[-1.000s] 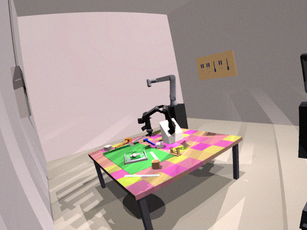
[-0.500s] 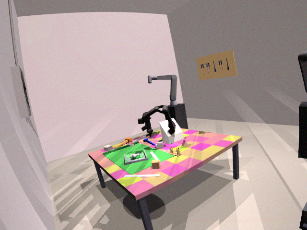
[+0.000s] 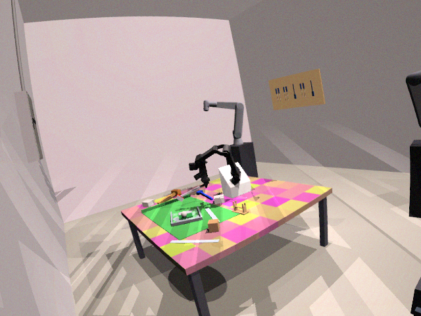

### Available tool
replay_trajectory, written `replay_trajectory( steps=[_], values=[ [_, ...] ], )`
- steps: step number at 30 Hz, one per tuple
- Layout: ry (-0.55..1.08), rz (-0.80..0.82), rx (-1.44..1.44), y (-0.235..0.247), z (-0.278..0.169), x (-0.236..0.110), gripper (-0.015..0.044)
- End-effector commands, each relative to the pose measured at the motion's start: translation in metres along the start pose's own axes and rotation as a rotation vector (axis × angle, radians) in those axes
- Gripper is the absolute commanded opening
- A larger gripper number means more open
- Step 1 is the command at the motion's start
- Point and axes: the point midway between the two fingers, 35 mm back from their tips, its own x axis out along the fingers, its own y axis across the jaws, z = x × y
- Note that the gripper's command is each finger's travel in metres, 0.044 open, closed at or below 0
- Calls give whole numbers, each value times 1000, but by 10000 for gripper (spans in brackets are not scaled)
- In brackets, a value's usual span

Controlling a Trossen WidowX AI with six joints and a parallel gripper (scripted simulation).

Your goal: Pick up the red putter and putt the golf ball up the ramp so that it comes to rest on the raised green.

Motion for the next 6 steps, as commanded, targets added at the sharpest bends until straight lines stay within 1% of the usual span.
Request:
replay_trajectory(
  steps=[1, 6],
  values=[
    [-1, 1, 2, 0, 0, 0, 0],
    [-1, 1, 2, 0, 0, 0, 0]
  ],
)
